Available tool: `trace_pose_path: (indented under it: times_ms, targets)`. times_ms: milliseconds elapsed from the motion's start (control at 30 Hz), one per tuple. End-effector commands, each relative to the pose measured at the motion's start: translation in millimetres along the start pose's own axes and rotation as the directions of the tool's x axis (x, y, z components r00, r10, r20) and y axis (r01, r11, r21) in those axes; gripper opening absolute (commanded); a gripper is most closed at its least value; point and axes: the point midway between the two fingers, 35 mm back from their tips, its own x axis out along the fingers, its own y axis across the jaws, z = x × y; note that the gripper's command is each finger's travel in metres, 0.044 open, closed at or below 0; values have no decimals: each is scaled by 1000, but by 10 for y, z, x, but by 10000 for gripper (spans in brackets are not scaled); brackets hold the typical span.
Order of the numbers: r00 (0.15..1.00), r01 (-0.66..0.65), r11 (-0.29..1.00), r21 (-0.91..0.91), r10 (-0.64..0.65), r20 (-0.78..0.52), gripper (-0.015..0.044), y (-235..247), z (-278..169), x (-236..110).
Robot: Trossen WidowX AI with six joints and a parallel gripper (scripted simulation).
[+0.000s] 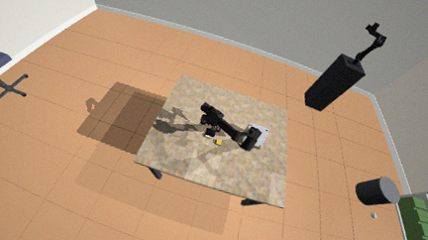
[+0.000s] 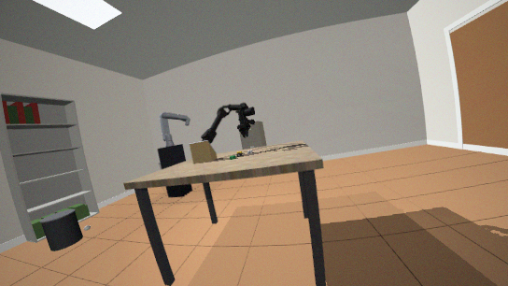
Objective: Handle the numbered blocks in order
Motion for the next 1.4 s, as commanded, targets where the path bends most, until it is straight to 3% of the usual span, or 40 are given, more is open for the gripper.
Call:
trace_pose_path:
  times_ms: [0,367,667,900,967,1133,1367]
  targets:
    - [1000,-1,1000,-2,1,5,400,-3,22,-10]
    - [1000,1,1000,-2,-1,6,400,-39,15,-12]
    - [1000,17,1000,3,-17,4,400,-1430,-703,-33]
    - [1000,7,1000,0,-7,3,400,-1569,-855,-12]
    - [1000,9,1000,0,-9,4,400,-1579,-841,96]
    - [1000,4,1000,-1,-4,4,400,-1568,-849,778]
    - [1000,4,1000,-1,-4,4,400,-1566,-852,813]
